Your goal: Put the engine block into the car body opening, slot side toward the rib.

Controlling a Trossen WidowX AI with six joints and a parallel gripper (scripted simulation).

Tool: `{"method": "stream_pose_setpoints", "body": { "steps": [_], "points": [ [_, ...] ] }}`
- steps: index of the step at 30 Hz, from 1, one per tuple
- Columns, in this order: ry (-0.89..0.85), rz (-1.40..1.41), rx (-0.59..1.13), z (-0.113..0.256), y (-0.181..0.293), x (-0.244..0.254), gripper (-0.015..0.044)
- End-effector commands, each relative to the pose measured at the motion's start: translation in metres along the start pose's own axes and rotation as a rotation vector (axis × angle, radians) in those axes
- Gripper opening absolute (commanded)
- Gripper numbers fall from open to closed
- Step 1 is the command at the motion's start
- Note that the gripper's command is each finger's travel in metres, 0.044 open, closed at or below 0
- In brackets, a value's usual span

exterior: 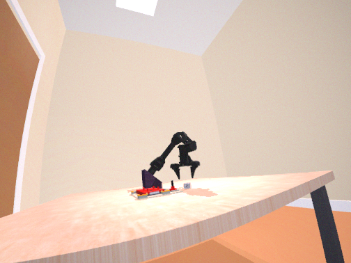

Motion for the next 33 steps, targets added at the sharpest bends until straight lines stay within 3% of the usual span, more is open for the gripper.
{"method": "stream_pose_setpoints", "body": {
  "steps": [1, 7, 33],
  "points": [
    [0.01, 0.139, -0.04, 0.002, 0.003, -0.001, 0.044],
    [0.031, 0.286, -0.072, 0.005, 0.007, -0.002, 0.044],
    [0.032, 0.286, -0.073, -0.026, 0.007, -0.004, 0.044]
  ]
}}
Point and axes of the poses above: the point midway between the two fingers, 35 mm back from their tips, its own z axis back along the fingers, its own x axis across the jaws, y = z × x, the point moved 6 cm from there along z, back along the fingers, and after that the axes turned 1 degree about -z, right-handed, at the moved point
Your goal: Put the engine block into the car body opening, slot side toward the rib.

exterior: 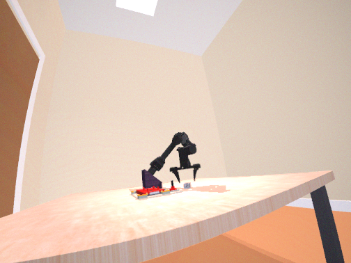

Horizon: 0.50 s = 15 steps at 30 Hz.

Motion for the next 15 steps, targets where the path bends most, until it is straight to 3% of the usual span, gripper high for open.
{"method": "stream_pose_setpoints", "body": {
  "steps": [1, 8, 15],
  "points": [
    [-0.004, -0.009, -0.004, -0.0086, 0.0004, 0.0015, 0.044],
    [-0.004, -0.009, -0.004, -0.0172, 0.0, 0.0016, 0.044],
    [-0.004, -0.009, -0.004, -0.0172, 0.0, 0.0016, 0.0256]
  ]
}}
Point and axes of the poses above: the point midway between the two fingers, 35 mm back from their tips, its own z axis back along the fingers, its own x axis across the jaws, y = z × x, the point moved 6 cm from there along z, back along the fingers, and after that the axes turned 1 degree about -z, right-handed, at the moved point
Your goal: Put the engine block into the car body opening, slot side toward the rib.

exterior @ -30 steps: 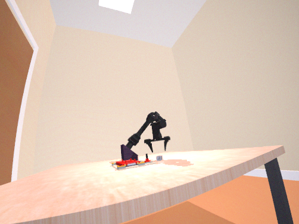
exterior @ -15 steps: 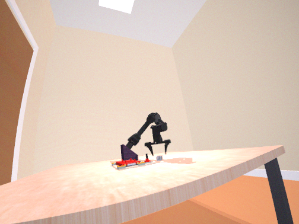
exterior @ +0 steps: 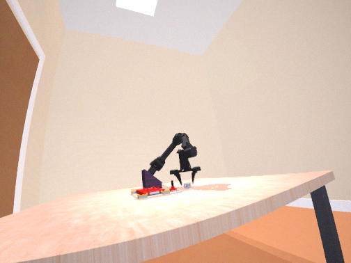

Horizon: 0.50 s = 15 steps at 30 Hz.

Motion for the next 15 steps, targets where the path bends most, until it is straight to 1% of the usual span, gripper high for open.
{"method": "stream_pose_setpoints", "body": {
  "steps": [1, 4, 12, 15],
  "points": [
    [-0.003, -0.005, 0.004, -0.0009, 0.0006, 0.0005, 0.023],
    [-0.003, -0.005, 0.004, -0.0009, 0.0006, 0.0005, 0.0151],
    [-0.003, -0.005, 0.004, -0.0009, 0.0006, 0.0005, 0.0098],
    [-0.004, -0.005, 0.004, 0.001, 0.0011, 0.0003, 0.0019]
  ]
}}
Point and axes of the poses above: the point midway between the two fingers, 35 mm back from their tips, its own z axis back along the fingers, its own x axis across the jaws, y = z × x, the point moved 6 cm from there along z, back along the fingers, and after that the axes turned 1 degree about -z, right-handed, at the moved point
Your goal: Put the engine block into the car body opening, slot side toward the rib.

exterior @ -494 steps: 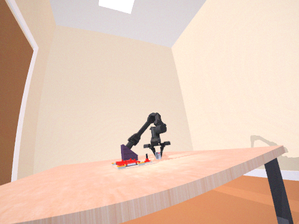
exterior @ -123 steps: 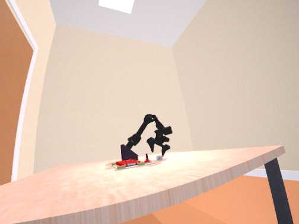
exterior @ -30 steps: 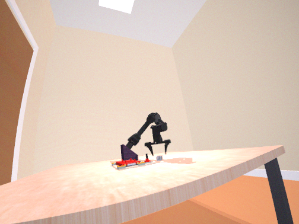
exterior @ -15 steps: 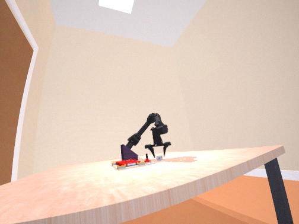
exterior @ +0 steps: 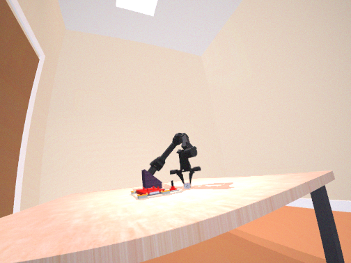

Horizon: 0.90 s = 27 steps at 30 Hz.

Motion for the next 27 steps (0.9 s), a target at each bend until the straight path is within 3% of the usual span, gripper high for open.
{"method": "stream_pose_setpoints", "body": {
  "steps": [1, 27],
  "points": [
    [-0.004, -0.005, 0.004, 0.004, 0.001, 0.0, 0.0],
    [-0.013, -0.005, 0.01, 0.084, 0.006, -0.002, 0.0]
  ]
}}
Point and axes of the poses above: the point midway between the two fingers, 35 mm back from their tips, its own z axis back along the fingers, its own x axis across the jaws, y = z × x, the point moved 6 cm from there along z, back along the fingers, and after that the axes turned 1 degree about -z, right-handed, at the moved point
